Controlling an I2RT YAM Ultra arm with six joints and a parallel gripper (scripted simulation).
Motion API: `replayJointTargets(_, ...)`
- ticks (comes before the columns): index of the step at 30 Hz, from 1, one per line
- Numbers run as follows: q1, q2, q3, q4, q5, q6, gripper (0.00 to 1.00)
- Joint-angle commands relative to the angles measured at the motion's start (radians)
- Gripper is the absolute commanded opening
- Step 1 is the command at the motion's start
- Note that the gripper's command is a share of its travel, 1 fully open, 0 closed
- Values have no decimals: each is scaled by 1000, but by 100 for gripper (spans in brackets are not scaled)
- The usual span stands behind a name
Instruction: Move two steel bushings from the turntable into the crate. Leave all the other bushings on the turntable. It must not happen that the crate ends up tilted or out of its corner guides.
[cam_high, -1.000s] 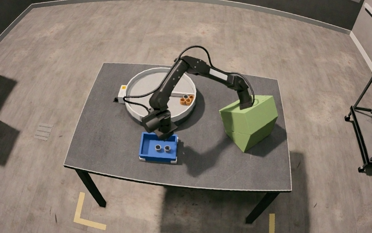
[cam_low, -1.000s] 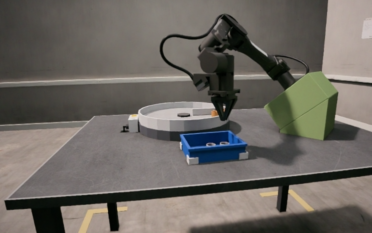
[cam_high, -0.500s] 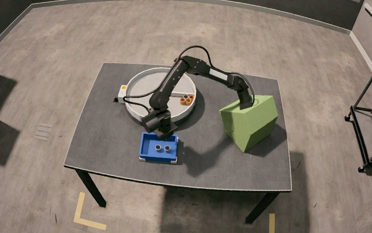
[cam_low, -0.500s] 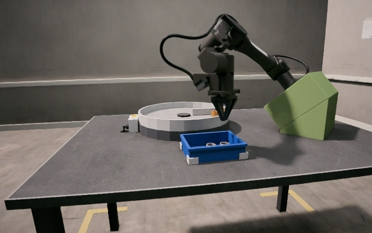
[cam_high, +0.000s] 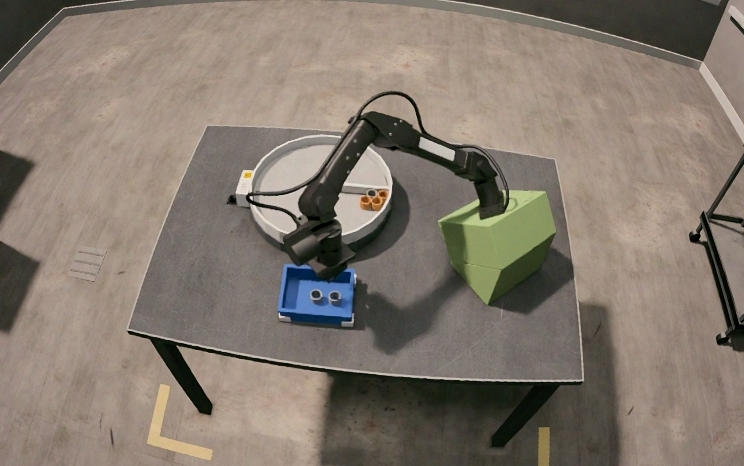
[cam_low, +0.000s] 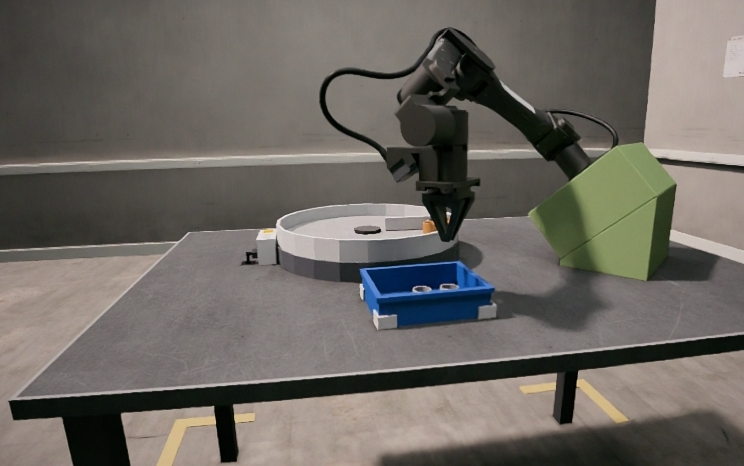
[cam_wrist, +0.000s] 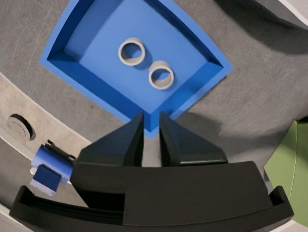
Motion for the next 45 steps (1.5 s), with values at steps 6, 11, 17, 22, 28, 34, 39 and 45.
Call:
replayJointTargets(6,33,-18,30,-33,0,14,100)
replayJointTargets(11,67,-42,75,-115,-9,54,100)
replayJointTargets(17,126,-9,196,-276,-14,121,100)
replayJointTargets(22,148,14,285,-367,-18,156,100)
replayJointTargets(28,143,30,314,-394,-16,166,100)
replayJointTargets(34,145,3,317,-397,-13,168,100)
replayJointTargets(39,145,14,317,-398,-13,167,100)
replayJointTargets(45,145,14,318,-398,-13,166,100)
